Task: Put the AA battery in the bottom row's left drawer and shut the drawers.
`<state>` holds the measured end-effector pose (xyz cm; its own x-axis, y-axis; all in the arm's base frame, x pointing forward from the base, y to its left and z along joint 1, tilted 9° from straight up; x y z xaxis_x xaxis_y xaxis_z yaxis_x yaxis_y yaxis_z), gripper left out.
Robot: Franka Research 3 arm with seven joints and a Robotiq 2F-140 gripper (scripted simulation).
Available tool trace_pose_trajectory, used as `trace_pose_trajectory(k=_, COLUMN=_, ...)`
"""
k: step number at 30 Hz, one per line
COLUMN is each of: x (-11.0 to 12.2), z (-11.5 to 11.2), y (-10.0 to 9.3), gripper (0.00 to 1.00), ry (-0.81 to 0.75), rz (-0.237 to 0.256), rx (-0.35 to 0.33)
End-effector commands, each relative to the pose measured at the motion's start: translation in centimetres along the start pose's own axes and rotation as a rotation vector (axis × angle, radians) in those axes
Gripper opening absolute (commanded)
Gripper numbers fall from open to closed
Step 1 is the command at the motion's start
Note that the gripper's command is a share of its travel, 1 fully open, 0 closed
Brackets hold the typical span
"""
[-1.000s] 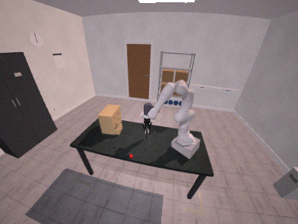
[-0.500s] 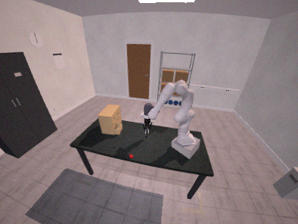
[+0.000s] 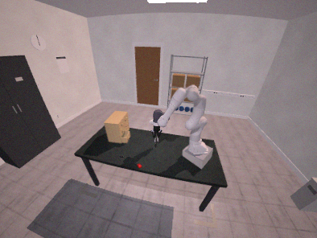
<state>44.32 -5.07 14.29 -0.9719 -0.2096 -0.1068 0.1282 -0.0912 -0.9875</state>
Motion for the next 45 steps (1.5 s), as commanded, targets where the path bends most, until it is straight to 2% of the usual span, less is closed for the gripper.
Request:
trace_pose_trajectory(k=1, x=0.1, z=0.1, y=0.0, gripper=0.26, ry=0.011, rz=0.001, rx=0.001)
trace_pose_trajectory(k=16, x=0.1, z=0.1, y=0.3, gripper=0.26, ry=0.011, rz=0.001, rx=0.001)
trace_pose_trajectory(k=36, x=0.0, z=0.1, y=4.4, gripper=0.26, ry=0.011, rz=0.001, rx=0.001)
trace_pose_trajectory(k=45, x=0.0, z=0.1, y=5.2, gripper=0.26, ry=0.011, rz=0.001, rx=0.001)
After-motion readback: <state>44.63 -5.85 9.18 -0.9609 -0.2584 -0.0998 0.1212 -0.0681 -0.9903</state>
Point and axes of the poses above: the point where the finger pads meet when closed, its own y axis out along the fingers, its own x axis across the jaws, z = x × y, the point moved 7 cm from there along -y, back along the fingers, and after that the axes turned 13 degrees about y, right-handed, at the moved point
